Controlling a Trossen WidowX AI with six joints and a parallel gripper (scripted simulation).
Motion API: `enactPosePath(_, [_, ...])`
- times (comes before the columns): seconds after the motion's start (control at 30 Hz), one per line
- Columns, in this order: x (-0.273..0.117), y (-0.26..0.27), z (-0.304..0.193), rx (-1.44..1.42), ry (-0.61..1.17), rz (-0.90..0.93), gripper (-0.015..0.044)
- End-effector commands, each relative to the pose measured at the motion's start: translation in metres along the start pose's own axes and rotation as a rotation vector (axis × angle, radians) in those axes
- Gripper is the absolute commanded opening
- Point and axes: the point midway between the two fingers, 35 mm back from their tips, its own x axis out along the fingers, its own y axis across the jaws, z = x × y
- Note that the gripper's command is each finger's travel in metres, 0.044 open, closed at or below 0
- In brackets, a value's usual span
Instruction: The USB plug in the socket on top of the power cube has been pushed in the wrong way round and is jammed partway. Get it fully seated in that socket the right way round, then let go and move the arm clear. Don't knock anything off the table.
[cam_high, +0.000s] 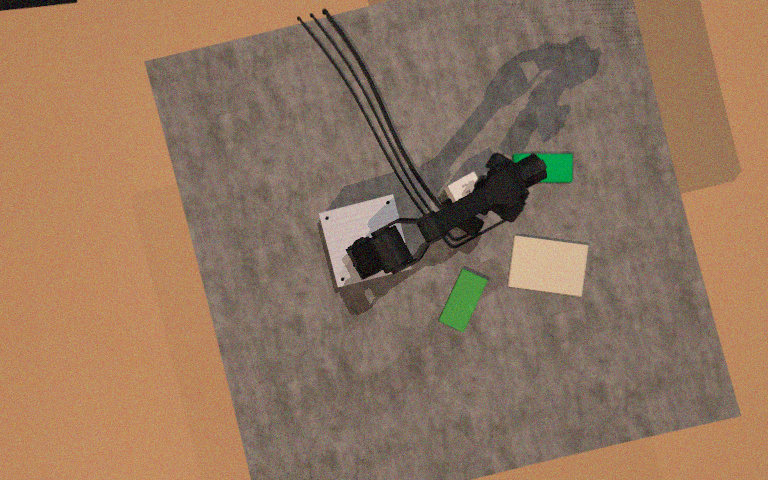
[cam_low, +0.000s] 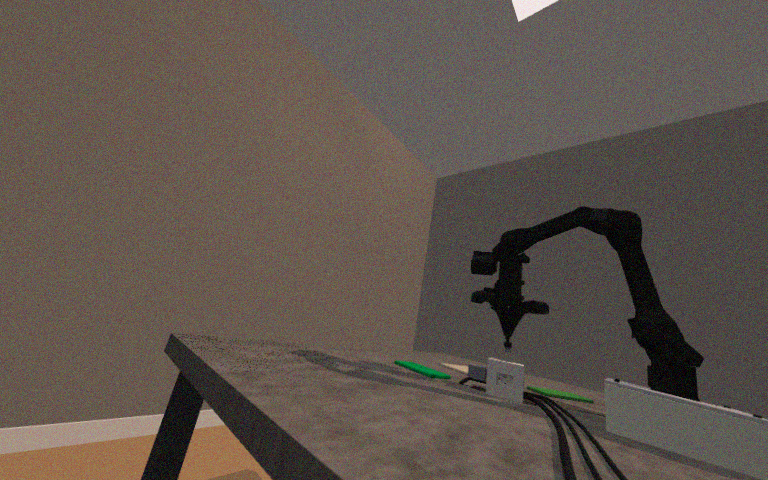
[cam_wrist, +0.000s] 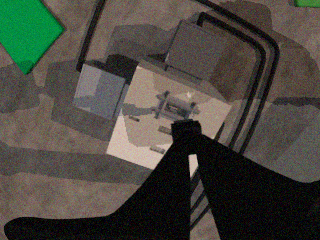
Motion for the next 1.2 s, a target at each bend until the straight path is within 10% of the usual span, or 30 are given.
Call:
enactPosePath(0.0, [0.0003, -0.0001, 0.0000, -0.111, 0.001, -0.001, 0.0000])
enactPosePath(1.17, [0.0003, -0.0001, 0.0000, -1.027, 0.001, 0.000, 0.0000])
